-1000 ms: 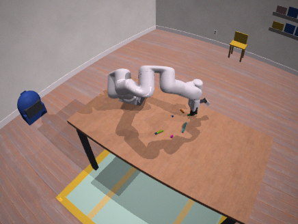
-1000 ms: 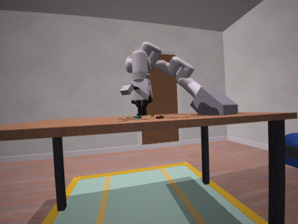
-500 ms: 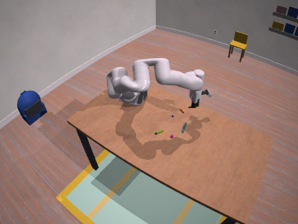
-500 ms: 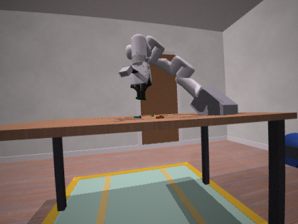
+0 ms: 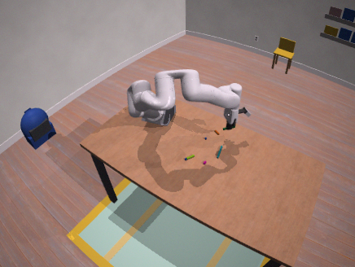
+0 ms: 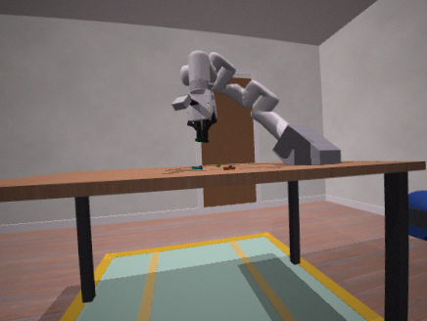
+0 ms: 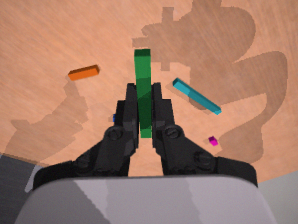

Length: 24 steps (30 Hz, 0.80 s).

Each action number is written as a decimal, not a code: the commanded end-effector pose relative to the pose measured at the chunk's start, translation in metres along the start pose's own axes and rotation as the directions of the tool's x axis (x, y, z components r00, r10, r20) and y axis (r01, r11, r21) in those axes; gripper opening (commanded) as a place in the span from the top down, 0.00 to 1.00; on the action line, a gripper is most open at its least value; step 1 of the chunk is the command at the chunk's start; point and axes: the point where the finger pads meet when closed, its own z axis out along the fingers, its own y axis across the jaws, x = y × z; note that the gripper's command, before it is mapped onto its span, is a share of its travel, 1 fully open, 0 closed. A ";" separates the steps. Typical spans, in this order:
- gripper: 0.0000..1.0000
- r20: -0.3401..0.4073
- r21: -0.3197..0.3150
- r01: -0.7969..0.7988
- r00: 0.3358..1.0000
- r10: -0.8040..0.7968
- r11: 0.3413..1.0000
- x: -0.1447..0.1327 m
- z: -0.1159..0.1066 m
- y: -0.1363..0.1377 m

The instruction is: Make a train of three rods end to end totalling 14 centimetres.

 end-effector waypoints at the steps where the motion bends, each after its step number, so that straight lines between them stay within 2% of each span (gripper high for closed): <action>1: 0.96 -0.009 0.000 0.036 0.999 -0.036 0.999 -0.034 -0.007 0.022; 7: 0.96 -0.010 0.000 0.087 0.996 -0.087 0.996 -0.081 -0.009 0.040; 9: 0.96 -0.010 0.000 0.087 0.996 -0.087 0.996 -0.081 -0.009 0.040; 10: 0.96 -0.010 0.000 0.112 0.994 -0.112 0.994 -0.104 -0.008 0.046; 13: 0.96 -0.010 0.000 0.128 0.992 -0.128 0.992 -0.120 -0.008 0.049; 22: 0.96 -0.008 -0.002 0.206 0.979 -0.206 0.979 -0.193 0.000 0.052; 24: 0.96 -0.008 -0.003 0.211 0.977 -0.211 0.977 -0.198 0.001 0.052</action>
